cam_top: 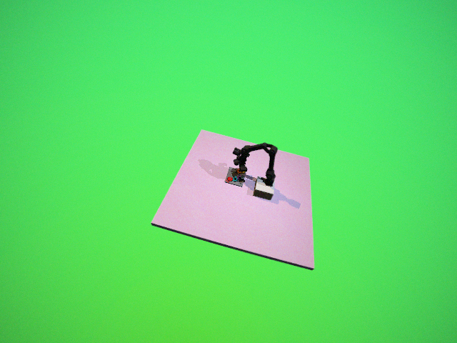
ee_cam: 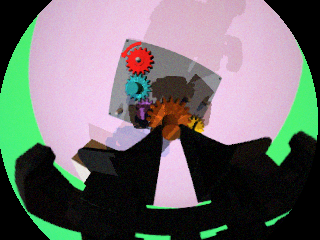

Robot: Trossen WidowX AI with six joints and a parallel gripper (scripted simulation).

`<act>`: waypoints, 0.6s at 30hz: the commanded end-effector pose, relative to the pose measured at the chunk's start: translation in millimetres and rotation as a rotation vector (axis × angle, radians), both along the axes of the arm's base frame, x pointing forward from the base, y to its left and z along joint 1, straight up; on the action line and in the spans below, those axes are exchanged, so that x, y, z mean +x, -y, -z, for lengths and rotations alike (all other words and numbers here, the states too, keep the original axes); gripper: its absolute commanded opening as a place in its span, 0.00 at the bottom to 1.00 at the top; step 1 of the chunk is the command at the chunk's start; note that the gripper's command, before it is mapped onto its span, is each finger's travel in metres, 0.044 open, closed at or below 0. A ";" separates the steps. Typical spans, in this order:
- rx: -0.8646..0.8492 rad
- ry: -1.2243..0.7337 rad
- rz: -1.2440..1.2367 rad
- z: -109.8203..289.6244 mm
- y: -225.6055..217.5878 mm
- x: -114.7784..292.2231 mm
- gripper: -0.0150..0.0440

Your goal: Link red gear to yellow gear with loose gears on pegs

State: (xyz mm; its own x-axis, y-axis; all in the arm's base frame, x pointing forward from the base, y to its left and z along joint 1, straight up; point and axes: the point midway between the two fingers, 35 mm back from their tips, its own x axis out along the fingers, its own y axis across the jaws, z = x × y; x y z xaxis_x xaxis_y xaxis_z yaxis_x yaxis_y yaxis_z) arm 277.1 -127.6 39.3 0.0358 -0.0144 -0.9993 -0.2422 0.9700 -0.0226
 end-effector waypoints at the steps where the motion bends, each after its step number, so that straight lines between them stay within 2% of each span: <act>1: -0.004 -0.005 -0.006 3.8 6.4 -6.5 0.25; 9: -0.005 -0.006 -0.031 2.8 7.6 -7.5 0.25; 18: -0.013 -0.010 -0.264 2.4 7.7 -7.5 0.25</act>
State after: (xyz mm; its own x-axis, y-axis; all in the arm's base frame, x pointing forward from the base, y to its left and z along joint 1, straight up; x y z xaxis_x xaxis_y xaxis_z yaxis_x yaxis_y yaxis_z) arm 270.2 -134.8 36.7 0.0324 -0.0149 -0.9994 -0.4147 0.9095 -0.0270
